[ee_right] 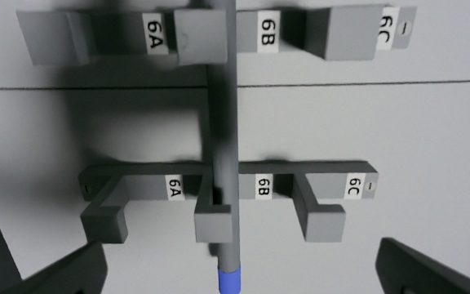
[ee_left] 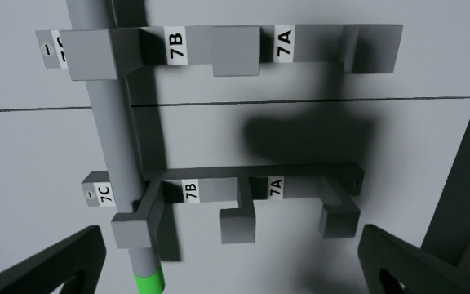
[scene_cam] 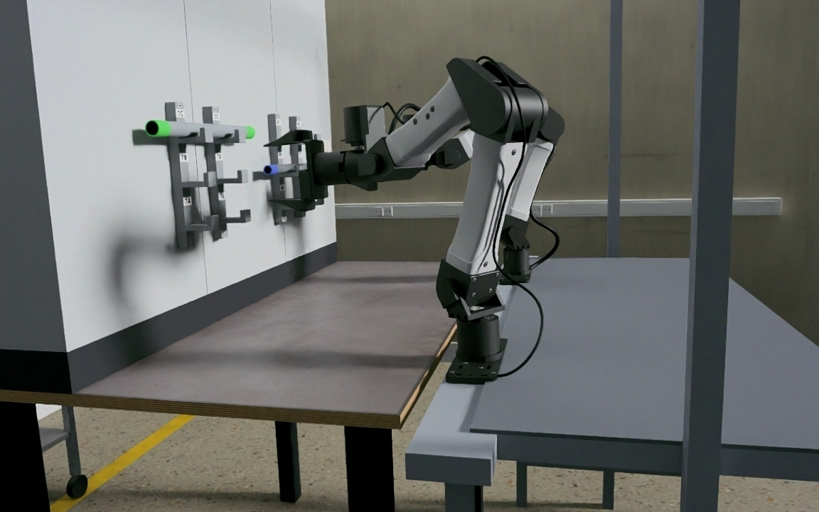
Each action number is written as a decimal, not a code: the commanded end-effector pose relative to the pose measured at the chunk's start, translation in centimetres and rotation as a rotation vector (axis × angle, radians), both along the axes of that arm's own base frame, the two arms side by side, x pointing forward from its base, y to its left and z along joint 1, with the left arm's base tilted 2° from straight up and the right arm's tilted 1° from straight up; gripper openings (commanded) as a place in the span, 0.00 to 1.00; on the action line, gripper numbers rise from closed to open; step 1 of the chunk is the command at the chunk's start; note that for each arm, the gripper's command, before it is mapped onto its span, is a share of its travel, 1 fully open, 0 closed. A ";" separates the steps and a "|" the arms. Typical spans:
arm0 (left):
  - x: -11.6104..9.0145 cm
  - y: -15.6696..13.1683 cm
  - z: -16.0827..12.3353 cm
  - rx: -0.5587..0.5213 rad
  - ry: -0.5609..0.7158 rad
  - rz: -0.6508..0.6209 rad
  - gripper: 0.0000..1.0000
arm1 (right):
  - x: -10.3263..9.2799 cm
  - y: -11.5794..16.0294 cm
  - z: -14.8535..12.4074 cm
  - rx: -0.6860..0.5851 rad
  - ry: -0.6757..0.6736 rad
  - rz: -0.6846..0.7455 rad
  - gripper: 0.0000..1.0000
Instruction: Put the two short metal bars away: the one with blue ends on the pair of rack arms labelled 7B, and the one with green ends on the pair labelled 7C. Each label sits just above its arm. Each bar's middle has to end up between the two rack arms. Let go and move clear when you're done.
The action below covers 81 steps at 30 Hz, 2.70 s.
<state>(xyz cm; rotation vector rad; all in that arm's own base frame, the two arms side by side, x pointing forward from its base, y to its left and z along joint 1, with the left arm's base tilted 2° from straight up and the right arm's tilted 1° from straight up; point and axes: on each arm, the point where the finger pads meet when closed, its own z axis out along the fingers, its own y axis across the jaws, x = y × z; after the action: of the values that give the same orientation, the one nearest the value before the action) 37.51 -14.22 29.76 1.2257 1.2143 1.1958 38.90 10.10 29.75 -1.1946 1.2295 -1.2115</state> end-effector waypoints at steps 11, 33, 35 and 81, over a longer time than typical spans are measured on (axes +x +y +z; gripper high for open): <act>-0.5 0.4 1.1 -0.019 -0.043 0.006 1.00 | 0.6 -1.7 -0.3 -0.003 -0.012 0.003 1.00; -0.5 0.4 1.1 -0.019 -0.043 0.006 1.00 | 1.6 -4.6 -0.4 -0.003 -0.012 0.003 1.00; -0.5 0.4 1.1 -0.019 -0.043 0.006 1.00 | 1.7 -4.9 -0.4 -0.003 -0.012 0.003 1.00; -0.5 0.4 1.1 -0.019 -0.043 0.006 1.00 | 3.6 -10.7 -1.2 -0.003 -0.012 0.003 1.00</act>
<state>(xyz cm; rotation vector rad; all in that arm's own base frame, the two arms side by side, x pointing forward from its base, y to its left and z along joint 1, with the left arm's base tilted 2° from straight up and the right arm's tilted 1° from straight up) 37.51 -14.20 29.85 1.2211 1.2135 1.1970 42.27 -0.39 28.24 -1.1970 1.2468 -1.2132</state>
